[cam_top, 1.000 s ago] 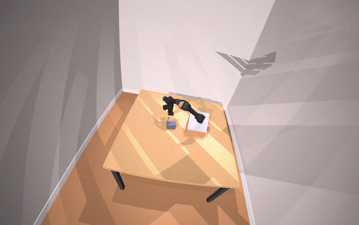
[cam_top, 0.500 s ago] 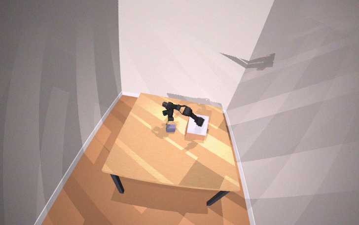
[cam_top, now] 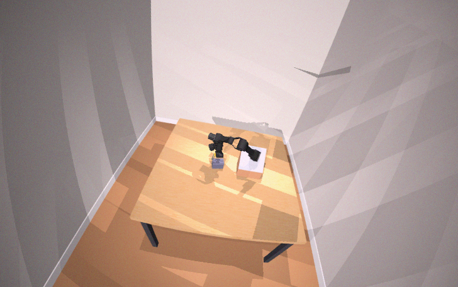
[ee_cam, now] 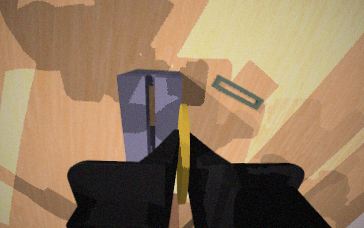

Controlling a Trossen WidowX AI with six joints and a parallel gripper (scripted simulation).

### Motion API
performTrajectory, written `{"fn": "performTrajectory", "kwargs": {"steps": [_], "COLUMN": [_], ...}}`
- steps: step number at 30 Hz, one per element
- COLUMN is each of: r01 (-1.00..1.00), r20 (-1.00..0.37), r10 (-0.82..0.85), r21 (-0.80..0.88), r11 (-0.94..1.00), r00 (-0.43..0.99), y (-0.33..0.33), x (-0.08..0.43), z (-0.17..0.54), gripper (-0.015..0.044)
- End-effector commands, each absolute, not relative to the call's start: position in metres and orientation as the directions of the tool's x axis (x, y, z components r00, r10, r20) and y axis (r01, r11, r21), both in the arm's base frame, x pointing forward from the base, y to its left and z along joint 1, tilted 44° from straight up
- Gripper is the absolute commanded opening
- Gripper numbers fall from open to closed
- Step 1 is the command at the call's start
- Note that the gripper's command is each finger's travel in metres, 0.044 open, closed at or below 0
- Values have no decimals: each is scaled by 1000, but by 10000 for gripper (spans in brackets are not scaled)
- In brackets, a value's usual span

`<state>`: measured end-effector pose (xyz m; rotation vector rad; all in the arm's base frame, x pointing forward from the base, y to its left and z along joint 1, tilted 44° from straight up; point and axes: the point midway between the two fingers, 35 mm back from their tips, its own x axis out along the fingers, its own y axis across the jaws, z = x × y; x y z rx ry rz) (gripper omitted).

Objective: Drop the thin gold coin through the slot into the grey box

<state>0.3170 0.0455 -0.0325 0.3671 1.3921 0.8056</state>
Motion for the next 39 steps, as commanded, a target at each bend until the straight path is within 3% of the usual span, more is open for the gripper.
{"fn": "performTrajectory", "kwargs": {"steps": [1, 39], "r01": [-286, -292], "r20": [-723, -722], "r10": [691, 692], "r21": [666, 667], "r11": [689, 685], "r00": [-19, -27], "y": [52, 63], "x": [312, 302], "z": [-25, -13], "gripper": [0, 0]}}
